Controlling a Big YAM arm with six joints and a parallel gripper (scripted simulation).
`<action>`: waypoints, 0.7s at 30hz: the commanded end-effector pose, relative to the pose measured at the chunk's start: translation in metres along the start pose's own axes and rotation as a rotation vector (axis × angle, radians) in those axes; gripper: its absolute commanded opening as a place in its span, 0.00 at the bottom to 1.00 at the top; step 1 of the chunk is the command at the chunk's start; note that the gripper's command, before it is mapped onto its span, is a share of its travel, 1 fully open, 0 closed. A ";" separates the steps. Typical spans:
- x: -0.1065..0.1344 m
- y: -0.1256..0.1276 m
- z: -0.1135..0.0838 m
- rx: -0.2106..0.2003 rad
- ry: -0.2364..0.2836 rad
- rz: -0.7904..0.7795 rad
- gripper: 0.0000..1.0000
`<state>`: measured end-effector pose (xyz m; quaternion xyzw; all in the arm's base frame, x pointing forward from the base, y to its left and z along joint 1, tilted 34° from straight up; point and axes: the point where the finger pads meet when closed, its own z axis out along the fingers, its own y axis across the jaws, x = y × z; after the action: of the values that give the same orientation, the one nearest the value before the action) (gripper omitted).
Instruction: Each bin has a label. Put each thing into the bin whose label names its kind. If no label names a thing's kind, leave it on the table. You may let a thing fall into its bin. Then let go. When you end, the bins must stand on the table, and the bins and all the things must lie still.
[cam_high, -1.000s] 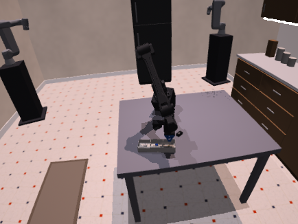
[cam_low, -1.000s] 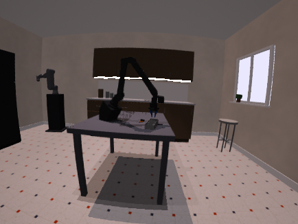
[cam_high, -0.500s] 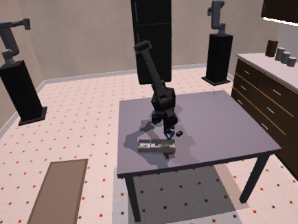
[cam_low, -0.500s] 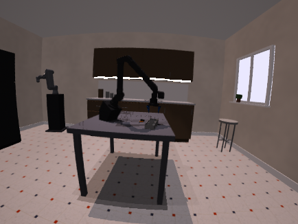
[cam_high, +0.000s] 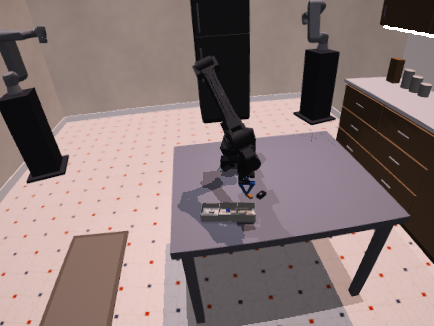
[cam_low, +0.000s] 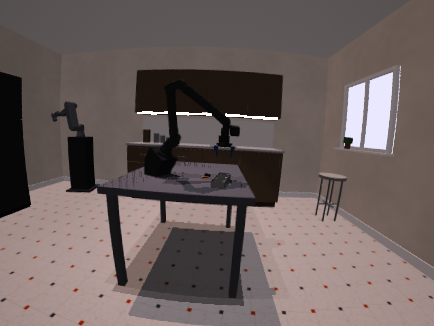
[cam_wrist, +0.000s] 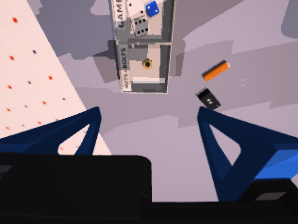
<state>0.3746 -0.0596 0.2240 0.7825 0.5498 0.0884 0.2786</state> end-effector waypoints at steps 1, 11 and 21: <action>0.003 0.024 -0.040 -0.060 0.022 0.025 1.00; 0.002 0.023 -0.077 -0.061 0.025 0.027 1.00; 0.001 0.014 -0.061 -0.031 0.012 0.015 1.00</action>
<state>0.3551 -0.0427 0.2637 0.7825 0.5501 0.0891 0.2778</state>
